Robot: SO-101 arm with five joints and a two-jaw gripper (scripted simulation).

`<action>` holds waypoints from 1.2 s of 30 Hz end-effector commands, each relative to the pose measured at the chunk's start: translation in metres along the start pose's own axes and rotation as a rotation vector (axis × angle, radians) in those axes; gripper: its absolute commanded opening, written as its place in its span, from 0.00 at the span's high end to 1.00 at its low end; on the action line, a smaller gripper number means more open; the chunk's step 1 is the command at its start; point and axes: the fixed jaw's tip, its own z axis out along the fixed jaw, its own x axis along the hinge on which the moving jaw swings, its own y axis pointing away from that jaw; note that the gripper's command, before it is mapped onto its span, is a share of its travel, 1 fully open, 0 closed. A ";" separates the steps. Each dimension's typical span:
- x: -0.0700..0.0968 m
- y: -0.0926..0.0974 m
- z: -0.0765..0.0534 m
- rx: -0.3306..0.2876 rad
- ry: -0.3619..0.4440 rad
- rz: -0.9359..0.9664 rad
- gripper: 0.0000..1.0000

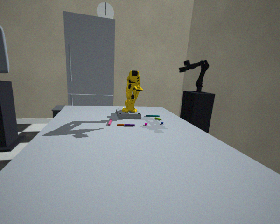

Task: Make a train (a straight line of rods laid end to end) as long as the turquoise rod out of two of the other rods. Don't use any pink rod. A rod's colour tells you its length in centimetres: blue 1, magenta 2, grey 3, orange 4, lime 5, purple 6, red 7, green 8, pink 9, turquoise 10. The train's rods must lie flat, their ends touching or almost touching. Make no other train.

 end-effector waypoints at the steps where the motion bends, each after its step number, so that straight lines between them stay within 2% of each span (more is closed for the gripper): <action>1: 0.004 0.004 -0.003 -0.004 -0.010 0.068 0.83; 8: 0.007 0.005 -0.006 -0.004 -0.025 0.136 0.83; 36: 0.007 0.006 -0.007 -0.004 -0.031 0.150 0.83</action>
